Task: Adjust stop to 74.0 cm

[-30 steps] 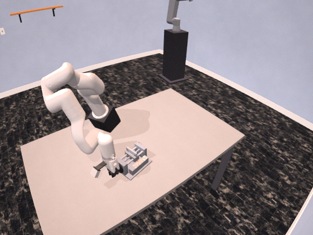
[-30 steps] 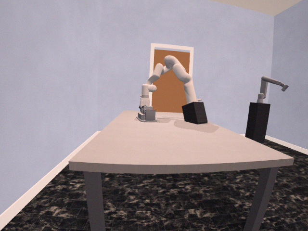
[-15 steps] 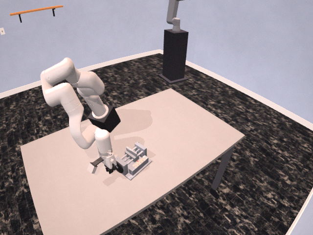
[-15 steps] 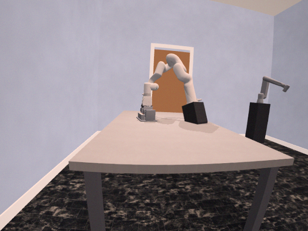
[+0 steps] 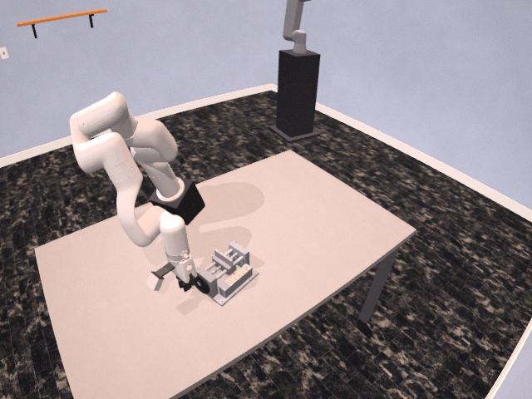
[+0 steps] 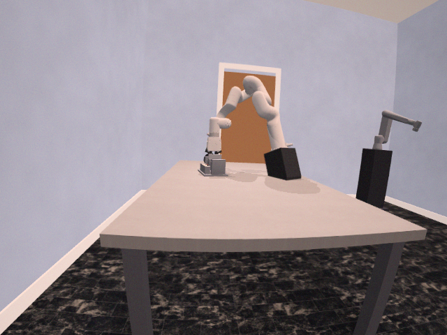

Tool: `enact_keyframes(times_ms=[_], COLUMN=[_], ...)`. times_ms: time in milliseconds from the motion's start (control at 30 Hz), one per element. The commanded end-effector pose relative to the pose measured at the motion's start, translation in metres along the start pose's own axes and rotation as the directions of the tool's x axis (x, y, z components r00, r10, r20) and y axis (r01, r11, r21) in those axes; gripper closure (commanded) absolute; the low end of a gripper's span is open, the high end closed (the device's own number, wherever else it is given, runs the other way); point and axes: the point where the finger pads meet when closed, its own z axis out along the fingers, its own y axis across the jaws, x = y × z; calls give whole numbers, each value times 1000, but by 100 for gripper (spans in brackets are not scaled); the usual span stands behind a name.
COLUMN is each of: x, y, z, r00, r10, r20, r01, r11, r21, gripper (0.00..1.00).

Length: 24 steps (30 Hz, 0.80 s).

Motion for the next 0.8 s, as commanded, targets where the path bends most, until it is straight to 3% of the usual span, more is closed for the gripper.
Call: enact_keyframes(times_ms=[0, 767], x=[0, 0], y=[-1, -16], z=[-4, -24], r00=[1000, 1000], r10=[-1, -1], r20=[-1, -1], r01=[1, 1], r11=[1000, 1000], r21=[1, 1], gripper=[94, 94])
